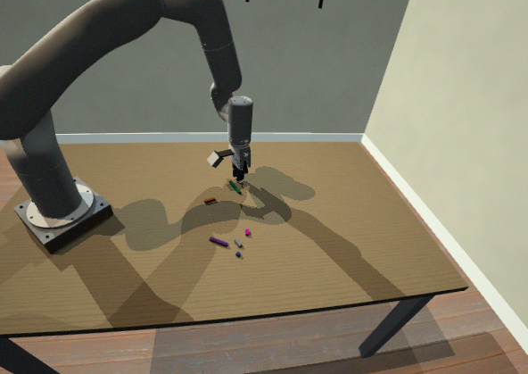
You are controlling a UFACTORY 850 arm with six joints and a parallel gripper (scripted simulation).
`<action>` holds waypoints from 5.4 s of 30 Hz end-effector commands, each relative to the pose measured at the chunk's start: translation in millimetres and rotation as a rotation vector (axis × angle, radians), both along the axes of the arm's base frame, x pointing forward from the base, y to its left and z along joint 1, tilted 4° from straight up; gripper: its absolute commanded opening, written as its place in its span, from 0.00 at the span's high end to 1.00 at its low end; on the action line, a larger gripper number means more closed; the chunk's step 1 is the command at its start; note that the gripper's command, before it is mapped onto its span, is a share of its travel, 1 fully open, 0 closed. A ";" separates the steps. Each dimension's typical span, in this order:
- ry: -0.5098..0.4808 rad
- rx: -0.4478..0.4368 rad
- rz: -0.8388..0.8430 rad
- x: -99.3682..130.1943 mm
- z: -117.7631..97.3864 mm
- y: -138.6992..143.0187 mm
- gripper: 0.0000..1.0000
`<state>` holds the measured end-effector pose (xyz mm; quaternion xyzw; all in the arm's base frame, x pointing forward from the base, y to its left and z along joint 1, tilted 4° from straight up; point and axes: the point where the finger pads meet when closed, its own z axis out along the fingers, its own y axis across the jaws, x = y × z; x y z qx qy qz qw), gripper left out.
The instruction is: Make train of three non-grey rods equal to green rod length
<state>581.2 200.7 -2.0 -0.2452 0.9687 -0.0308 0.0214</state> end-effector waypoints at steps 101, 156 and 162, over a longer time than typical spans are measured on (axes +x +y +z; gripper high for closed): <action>-0.002 0.001 0.000 0.1 14.7 1.1 0.96; 0.010 -0.014 0.250 -51.5 95.9 -217.2 0.96; 0.012 -0.017 0.289 -67.2 96.7 -246.7 0.96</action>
